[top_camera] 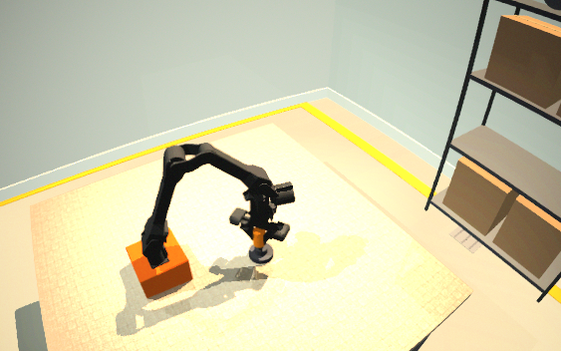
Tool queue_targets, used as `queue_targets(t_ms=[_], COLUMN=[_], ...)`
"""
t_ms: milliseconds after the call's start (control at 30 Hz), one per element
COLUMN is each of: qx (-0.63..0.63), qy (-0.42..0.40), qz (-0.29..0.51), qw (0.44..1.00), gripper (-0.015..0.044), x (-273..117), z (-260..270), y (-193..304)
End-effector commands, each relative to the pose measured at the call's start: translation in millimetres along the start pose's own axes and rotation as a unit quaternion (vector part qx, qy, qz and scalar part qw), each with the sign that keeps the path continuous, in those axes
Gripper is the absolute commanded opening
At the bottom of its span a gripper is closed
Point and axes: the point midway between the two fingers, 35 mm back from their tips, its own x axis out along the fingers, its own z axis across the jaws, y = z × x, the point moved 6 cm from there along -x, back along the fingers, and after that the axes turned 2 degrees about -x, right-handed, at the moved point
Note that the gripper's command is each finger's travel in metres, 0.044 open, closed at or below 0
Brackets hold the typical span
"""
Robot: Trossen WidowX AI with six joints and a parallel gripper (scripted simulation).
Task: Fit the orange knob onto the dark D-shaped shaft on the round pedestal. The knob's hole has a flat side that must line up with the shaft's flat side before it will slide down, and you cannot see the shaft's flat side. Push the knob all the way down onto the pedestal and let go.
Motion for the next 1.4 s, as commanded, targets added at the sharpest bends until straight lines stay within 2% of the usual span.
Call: queue_targets(t_ms=[0, 1367], qx=[-0.008, -0.021], qy=[0.004, 0.004], qz=[-0.002, -0.002], qw=[1.000, 1.000], gripper=[0.0000, 0.0000], x=[-2.6, -2.4], z=[-0.2, -2.5], y=[0.4, -1.9])
